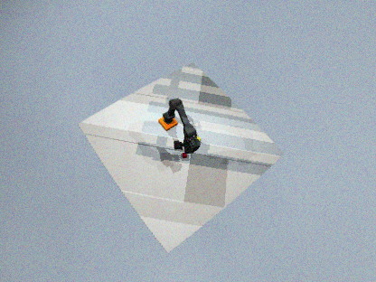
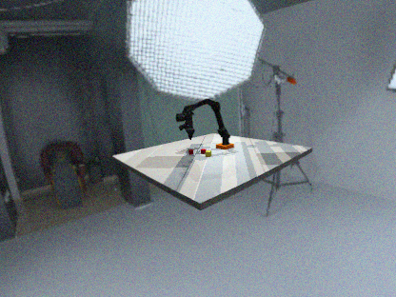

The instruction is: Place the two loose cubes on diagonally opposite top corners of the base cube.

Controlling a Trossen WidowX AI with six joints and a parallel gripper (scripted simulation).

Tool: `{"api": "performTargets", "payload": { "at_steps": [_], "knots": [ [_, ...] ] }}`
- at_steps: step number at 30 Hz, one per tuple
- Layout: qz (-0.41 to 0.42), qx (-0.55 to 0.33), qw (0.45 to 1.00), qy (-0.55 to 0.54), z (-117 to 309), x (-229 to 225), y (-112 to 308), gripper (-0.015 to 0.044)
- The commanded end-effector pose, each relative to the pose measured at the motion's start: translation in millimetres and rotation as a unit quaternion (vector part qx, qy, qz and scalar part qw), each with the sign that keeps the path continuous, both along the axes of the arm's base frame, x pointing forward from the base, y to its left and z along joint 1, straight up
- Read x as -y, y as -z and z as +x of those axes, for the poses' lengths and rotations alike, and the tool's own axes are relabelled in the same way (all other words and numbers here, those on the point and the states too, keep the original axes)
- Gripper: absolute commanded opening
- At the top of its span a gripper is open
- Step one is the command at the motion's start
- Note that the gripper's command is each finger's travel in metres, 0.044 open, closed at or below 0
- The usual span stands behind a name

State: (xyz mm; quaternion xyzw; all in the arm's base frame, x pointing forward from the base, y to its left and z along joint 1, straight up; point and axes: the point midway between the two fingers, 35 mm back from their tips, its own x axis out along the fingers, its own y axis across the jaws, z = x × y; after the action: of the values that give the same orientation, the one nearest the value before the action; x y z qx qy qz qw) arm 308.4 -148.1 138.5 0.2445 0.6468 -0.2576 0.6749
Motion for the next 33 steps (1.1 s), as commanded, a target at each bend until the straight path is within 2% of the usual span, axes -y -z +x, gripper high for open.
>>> {"api": "performTargets", "payload": {
  "at_steps": [1, 11, 33],
  "knots": [
    [0.008, 0.001, 1.000, -0.012, 2, 0, -1, 0.0265],
    [0.008, 0.000, 1.000, -0.012, 4, 1, 60, 0.0265],
    [0.008, 0.000, 1.000, -0.012, 6, 2, 94, 0.0265]
  ]
}}
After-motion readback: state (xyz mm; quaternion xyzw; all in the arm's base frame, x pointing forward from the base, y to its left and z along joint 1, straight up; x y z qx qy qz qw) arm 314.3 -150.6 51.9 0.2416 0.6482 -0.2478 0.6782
